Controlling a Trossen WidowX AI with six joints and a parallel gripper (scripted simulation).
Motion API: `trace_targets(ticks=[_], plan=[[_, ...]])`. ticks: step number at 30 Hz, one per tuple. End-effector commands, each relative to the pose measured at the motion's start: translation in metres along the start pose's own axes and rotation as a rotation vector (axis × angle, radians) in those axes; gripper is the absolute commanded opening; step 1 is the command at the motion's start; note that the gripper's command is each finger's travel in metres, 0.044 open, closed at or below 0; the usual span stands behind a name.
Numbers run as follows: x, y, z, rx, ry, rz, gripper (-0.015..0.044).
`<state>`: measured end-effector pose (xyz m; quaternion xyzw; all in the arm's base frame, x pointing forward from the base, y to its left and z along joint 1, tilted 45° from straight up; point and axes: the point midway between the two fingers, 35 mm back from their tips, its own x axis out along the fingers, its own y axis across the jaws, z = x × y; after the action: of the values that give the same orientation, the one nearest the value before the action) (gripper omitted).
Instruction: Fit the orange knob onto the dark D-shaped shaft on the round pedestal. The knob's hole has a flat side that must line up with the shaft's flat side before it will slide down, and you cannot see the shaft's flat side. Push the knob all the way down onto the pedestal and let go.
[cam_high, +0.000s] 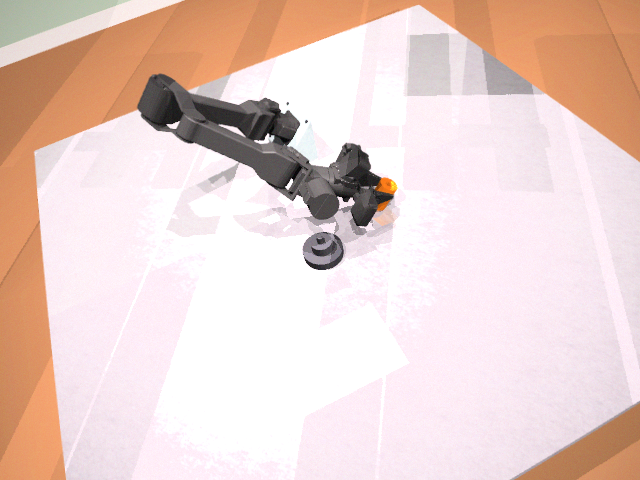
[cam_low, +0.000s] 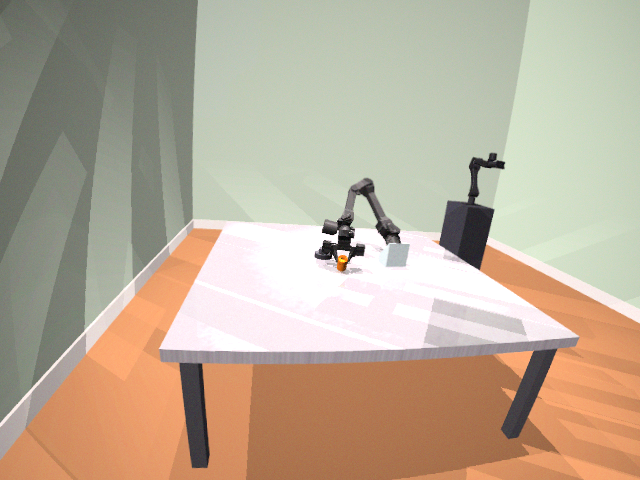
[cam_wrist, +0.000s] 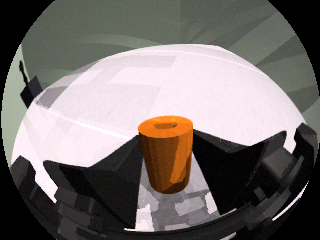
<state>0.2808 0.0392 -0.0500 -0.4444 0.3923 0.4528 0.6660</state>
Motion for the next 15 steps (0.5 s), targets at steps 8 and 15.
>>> trace_targets(ticks=[8, 15], plan=[[-0.0063, 0.0006, -0.0045, -0.004, -0.068, -0.003, 0.0179], [-0.0049, 0.0005, -0.0042, -0.004, -0.077, -0.002, 0.0260]])
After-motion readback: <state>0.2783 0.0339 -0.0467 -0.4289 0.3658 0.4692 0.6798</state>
